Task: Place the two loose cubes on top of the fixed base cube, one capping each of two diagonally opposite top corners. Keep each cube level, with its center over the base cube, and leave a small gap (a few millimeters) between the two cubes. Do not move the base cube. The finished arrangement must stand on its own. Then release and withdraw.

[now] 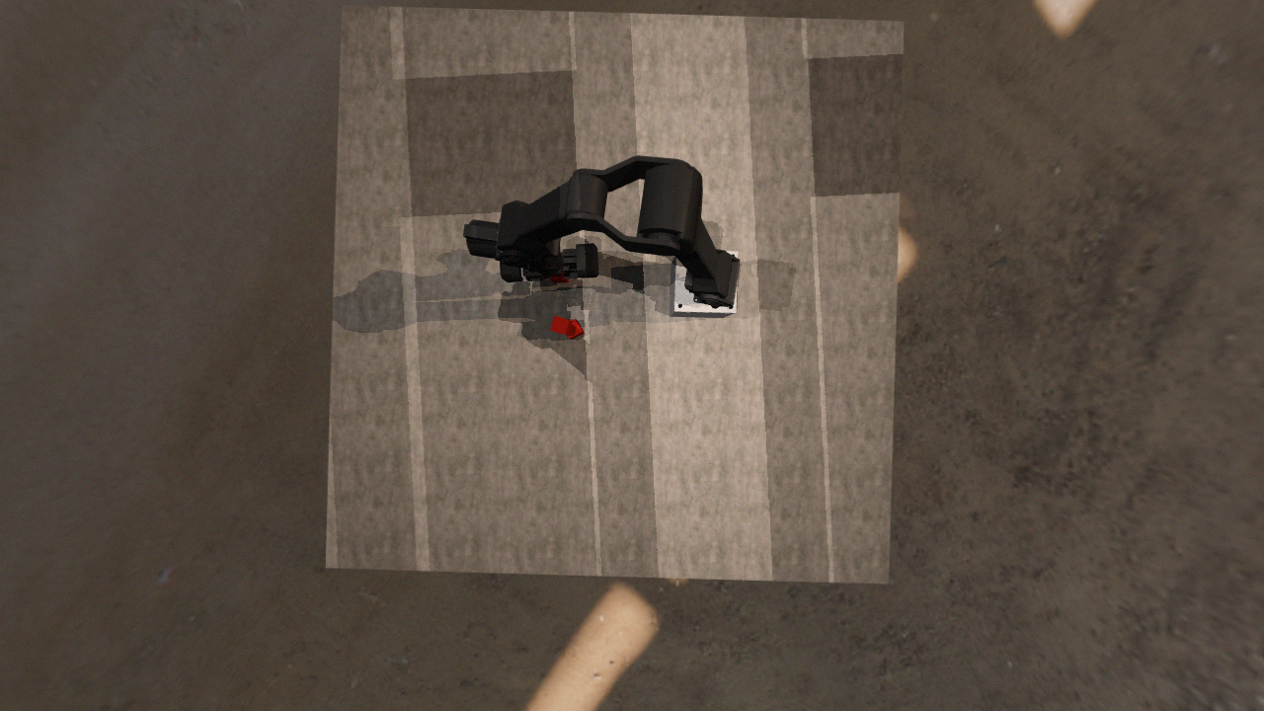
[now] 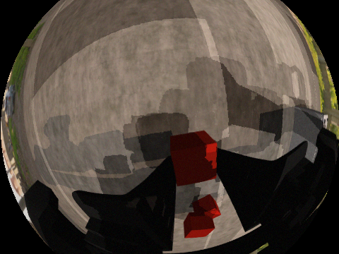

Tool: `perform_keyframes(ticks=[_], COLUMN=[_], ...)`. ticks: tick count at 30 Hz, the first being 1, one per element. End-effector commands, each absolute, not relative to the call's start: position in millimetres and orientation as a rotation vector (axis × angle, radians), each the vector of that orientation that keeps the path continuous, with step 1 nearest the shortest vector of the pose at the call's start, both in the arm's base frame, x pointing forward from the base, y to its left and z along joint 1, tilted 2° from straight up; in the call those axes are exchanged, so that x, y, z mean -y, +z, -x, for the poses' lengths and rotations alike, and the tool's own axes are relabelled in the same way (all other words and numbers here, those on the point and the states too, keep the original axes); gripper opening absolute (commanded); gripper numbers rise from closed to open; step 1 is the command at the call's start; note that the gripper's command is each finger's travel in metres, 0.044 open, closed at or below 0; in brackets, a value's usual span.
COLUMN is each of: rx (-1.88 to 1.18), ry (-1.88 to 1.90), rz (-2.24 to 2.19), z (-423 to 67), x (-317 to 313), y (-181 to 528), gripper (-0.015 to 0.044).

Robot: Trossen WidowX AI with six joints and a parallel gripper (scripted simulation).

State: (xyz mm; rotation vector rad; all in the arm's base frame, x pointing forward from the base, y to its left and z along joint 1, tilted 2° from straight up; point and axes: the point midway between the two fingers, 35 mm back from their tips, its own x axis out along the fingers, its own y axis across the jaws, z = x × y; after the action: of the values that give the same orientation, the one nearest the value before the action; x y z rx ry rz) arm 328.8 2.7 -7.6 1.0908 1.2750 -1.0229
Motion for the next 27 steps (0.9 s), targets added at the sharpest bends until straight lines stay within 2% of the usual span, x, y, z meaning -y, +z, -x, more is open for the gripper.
perform_keyframes(ticks=[1,27], rx=[-1.268,-1.269], ry=[-1.016,-1.012], rz=[-1.097,-1.094], z=[-331.2,-323.1], x=[-2.7,-1.9], y=[7.6,79.3], gripper=[0.0105,0.0105])
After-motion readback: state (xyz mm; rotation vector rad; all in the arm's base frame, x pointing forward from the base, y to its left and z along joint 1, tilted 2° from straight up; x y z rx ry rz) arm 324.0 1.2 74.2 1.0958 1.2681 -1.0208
